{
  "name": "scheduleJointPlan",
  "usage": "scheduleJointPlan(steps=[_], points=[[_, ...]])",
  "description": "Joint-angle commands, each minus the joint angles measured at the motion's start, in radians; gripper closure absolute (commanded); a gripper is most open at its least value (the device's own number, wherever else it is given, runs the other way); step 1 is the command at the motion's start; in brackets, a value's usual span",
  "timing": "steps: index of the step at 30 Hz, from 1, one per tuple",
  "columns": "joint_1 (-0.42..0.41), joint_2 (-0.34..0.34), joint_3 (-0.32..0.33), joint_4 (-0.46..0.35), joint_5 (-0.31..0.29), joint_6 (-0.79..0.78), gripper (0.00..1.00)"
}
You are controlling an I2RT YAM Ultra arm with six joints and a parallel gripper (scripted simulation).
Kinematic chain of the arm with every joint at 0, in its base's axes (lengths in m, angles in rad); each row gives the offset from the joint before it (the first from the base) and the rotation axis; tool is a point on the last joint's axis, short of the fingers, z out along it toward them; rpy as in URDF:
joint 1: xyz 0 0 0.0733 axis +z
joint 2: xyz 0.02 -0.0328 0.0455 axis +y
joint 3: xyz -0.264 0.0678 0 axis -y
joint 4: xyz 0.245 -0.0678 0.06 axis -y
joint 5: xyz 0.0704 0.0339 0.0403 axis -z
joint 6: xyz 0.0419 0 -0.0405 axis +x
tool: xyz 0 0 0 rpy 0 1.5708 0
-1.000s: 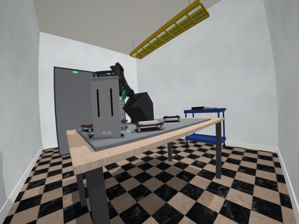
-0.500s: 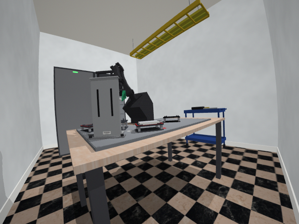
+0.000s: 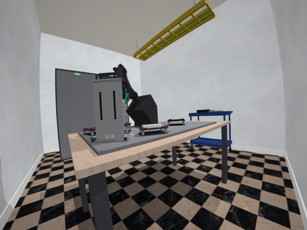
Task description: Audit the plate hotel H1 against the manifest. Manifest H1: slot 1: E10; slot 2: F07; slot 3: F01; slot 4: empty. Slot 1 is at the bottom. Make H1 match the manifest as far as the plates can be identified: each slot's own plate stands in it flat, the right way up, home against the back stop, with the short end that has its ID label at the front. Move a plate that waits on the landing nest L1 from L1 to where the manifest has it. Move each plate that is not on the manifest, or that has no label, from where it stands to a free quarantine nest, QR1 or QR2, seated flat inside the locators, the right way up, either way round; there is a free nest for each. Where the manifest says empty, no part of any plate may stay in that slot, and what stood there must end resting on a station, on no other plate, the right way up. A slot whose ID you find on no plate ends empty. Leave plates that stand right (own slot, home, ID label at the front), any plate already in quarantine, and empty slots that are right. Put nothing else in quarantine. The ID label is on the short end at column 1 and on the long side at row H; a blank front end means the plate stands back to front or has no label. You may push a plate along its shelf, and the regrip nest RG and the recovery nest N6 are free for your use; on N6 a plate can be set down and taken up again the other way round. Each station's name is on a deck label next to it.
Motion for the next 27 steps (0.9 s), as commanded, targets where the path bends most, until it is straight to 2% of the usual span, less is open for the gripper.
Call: scheduleJointPlan(steps=[1, 27], points=[[0.014, 0.017, 0.033, 0.027, -0.007, 0.002, 0.13], [0.015, 0.097, 0.078, 0.074, -0.010, 0.002, 0.13]])
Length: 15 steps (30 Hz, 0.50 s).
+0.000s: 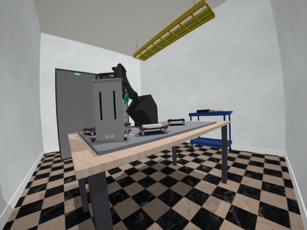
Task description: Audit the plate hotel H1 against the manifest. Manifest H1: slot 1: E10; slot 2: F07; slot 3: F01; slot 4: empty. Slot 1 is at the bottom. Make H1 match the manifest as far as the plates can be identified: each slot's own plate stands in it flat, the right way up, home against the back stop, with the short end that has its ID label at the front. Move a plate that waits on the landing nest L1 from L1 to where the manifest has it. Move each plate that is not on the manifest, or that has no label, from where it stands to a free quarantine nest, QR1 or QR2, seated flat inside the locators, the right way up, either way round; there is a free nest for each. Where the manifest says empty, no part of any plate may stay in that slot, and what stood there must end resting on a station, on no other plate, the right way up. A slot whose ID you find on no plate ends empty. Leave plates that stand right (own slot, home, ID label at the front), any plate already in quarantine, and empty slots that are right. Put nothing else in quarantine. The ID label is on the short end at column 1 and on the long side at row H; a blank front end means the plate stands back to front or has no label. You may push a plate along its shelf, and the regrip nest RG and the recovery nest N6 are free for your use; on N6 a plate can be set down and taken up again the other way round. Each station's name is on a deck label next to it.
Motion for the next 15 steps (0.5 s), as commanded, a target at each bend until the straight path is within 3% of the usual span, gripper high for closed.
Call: scheduleJointPlan(steps=[1, 15], points=[[0.013, 0.022, 0.033, 0.019, -0.007, 0.002, 0.13], [0.003, 0.024, 0.025, 0.017, -0.002, 0.001, 0.13]])
